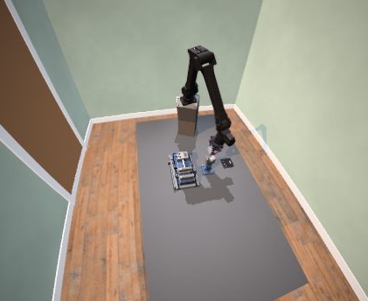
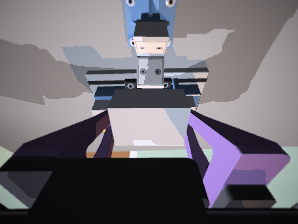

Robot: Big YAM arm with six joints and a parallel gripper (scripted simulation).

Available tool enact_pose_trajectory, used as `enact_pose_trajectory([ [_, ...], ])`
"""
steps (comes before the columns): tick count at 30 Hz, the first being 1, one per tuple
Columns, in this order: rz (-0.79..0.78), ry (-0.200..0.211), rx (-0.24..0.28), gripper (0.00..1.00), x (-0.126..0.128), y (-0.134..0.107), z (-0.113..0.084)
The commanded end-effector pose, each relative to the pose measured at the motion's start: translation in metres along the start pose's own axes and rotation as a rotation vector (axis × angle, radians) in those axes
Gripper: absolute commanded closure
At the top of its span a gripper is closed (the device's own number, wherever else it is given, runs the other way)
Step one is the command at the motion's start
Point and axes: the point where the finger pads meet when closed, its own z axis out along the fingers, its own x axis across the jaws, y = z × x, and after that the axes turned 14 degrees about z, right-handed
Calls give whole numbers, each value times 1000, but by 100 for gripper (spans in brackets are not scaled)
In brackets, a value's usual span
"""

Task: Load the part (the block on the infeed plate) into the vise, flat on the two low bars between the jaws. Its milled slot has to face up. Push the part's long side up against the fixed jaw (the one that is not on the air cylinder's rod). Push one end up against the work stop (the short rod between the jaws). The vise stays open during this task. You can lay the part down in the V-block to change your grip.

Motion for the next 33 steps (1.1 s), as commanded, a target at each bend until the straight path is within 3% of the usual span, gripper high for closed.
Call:
enact_pose_trajectory([
  [1, 13, -19, 14, 100, -9, 14, -6],
  [11, 13, -49, 135, 100, -8, 14, -6],
  [13, 13, -49, 135, 100, -8, 14, -6],
  [14, 33, -80, 126, 100, -18, 14, -22],
  [16, 13, -59, 174, 100, -7, 14, -6],
  [27, 12, -94, 319, 100, -6, 15, -6],
  [30, 14, -99, 328, 100, -7, 15, -7],
  [31, 35, -125, 318, 100, -17, 14, -22],
  [32, 35, -127, 329, 100, -17, 14, -22],
  [33, 12, -106, 363, 100, -6, 15, -6],
])
